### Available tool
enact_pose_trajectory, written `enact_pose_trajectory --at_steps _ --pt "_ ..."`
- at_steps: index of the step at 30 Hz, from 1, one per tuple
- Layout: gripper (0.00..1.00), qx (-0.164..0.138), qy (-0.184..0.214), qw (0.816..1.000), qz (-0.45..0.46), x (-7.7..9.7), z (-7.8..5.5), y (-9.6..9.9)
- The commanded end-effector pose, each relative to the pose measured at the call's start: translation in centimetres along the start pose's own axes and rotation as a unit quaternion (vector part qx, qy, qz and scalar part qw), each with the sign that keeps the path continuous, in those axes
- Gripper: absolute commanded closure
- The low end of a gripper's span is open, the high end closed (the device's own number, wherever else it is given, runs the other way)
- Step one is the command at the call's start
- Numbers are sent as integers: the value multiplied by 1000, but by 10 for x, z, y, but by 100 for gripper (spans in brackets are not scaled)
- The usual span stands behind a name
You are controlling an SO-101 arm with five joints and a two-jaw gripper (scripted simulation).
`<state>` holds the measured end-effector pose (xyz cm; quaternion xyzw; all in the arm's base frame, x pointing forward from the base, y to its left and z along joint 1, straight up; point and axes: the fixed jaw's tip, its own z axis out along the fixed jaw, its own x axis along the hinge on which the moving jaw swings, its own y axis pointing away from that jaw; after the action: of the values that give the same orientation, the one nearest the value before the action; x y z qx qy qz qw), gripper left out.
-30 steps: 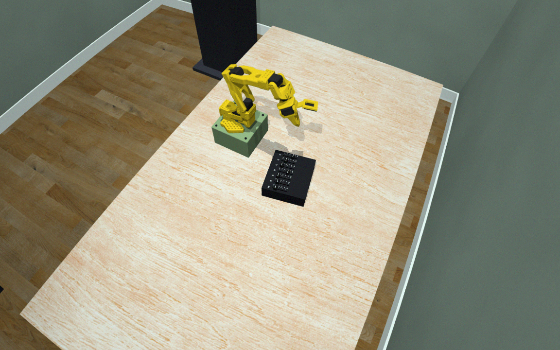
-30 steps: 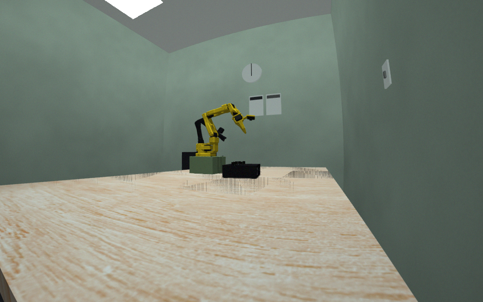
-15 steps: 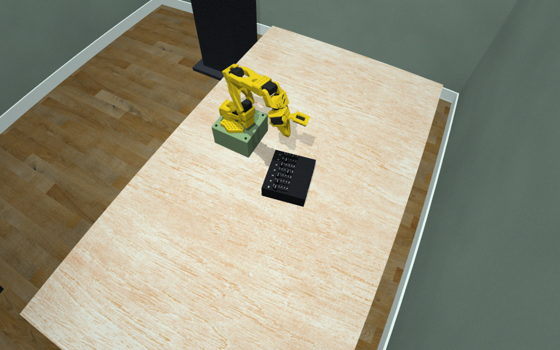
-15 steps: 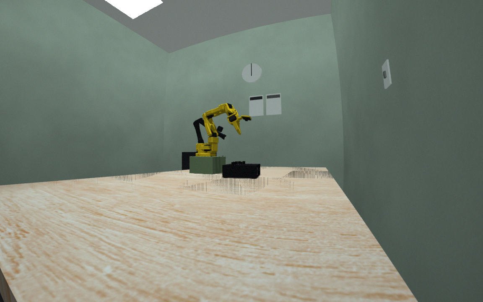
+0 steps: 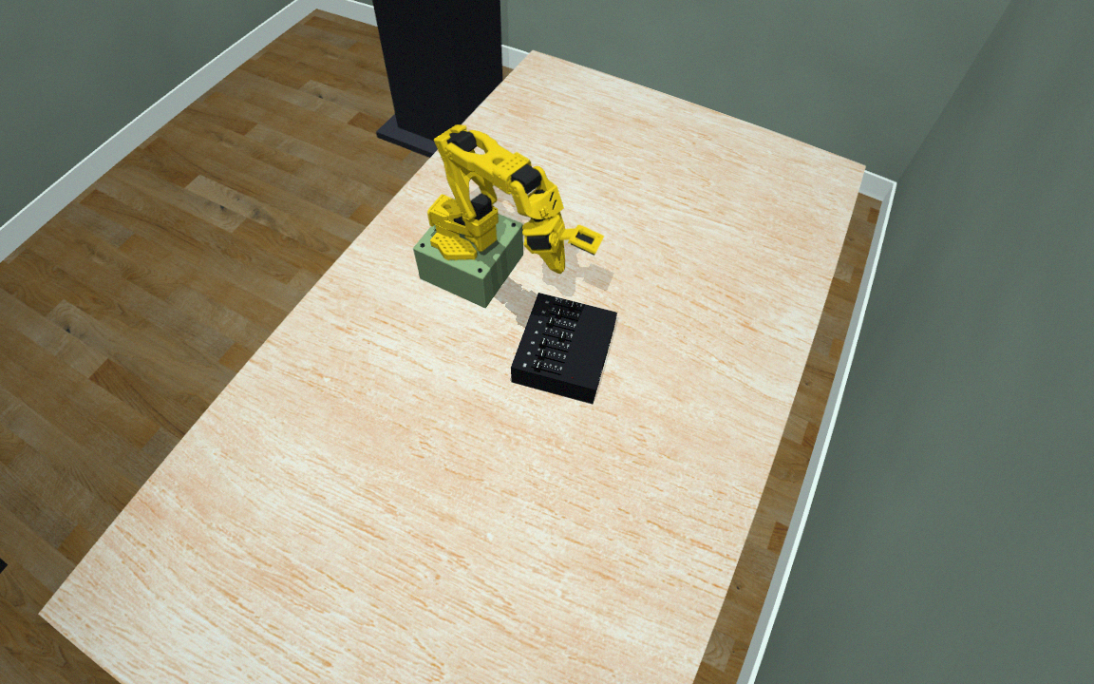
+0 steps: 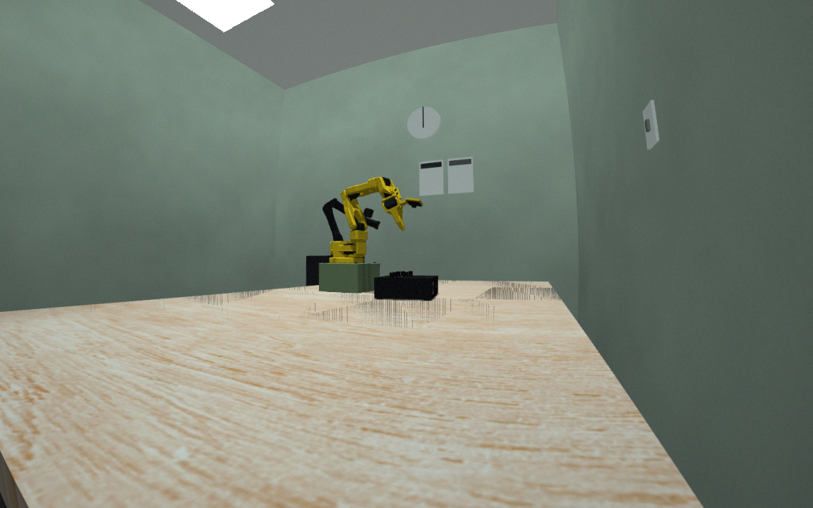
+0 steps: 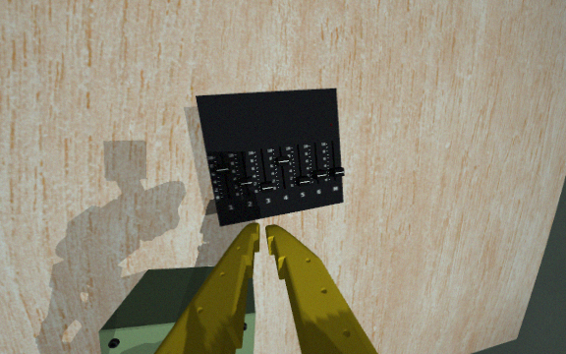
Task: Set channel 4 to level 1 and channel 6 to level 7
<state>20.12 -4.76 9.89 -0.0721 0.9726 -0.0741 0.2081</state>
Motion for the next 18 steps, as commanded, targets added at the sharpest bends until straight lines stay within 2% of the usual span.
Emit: enact_pose_trajectory --at_steps 1,3,5,12,18 --pt "100 3 1 1000 3 5 11 -1" --pt "100 4 2 1000 4 9 18 -2" --pt "100 4 2 1000 4 9 18 -2" --pt "100 7 6 1000 7 20 38 -1" --pt "100 9 7 1000 8 24 43 -1"
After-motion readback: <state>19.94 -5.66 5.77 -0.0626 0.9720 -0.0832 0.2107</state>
